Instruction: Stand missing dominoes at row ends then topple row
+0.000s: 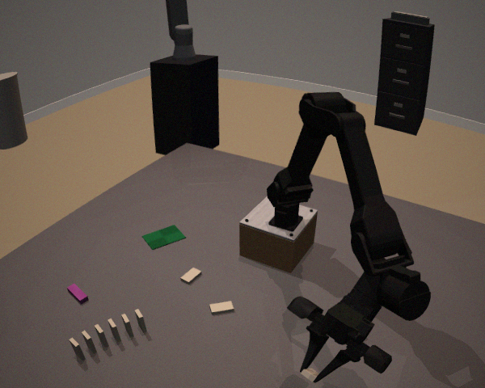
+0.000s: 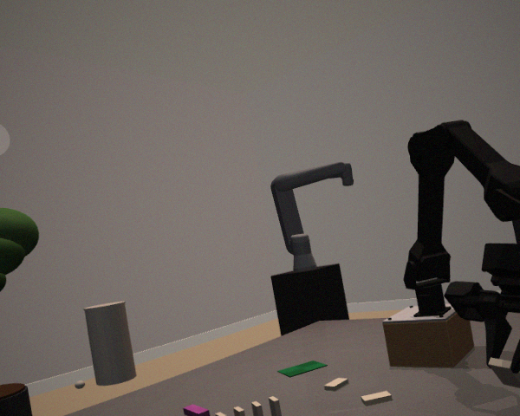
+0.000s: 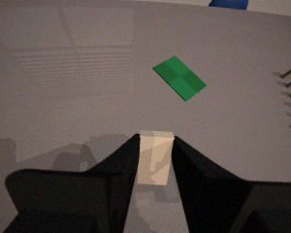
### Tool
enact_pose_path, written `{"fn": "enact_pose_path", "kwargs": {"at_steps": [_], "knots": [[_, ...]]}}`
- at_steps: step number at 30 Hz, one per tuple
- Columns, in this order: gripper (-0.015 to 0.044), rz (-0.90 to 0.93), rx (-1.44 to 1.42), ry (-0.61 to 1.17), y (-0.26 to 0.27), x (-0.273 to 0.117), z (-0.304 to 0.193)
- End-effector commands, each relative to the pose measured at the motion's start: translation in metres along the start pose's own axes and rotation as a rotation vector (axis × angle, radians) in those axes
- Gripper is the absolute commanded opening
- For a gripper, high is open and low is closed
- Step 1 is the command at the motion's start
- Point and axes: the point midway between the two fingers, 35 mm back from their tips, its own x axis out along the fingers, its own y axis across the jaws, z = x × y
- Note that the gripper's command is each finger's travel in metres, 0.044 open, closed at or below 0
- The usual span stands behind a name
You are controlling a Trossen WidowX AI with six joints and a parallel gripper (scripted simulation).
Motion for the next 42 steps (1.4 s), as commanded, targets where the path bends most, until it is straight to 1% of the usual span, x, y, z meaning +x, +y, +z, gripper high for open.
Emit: {"fn": "enact_pose_path", "kwargs": {"at_steps": [1,14,27,42], "knots": [[0.0107,-0.010,-0.018,-0.076,0.000,-0.003,-0.003],[0.0107,-0.062,0.042,-0.371,-0.006,-0.022,-0.012],[0.0107,-0.136,0.163,-0.617,-0.031,-0.054,-0.028],[0.0107,-0.145,0.180,-0.637,-0.035,-0.057,-0.029]]}}
